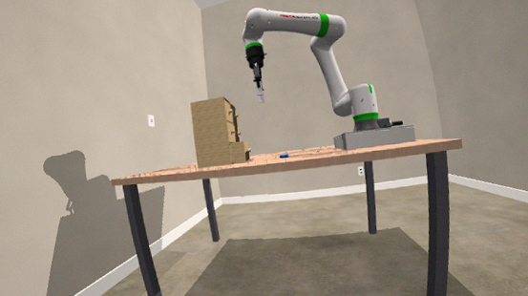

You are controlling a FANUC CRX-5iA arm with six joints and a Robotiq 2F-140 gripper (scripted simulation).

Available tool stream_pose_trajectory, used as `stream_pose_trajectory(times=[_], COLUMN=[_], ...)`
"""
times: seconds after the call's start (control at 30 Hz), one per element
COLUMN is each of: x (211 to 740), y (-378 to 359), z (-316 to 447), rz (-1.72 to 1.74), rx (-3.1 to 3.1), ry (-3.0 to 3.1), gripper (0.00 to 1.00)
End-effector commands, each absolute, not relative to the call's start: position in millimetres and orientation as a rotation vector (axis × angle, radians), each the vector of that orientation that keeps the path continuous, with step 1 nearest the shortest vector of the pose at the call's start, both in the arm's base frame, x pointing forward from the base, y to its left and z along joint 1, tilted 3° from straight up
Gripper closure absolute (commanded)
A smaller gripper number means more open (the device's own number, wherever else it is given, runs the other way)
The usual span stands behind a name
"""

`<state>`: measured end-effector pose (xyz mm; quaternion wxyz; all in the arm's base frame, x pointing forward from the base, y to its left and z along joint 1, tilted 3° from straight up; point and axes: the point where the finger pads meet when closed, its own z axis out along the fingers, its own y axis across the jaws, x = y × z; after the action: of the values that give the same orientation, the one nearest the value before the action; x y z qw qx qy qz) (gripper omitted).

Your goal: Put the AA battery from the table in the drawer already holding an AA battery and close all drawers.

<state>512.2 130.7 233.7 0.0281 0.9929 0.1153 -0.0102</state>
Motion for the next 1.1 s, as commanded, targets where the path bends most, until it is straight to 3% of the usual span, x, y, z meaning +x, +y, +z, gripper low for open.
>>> stream_pose_trajectory(times=[0.0,0.37,1.07], x=[512,503,433], y=[131,134,161], z=[234,212,49], rz=[-0.031,-0.028,-0.005], rx=[3.065,3.074,3.037], ry=[0.356,0.251,-0.524], gripper=[0.0,0.0,0.0])
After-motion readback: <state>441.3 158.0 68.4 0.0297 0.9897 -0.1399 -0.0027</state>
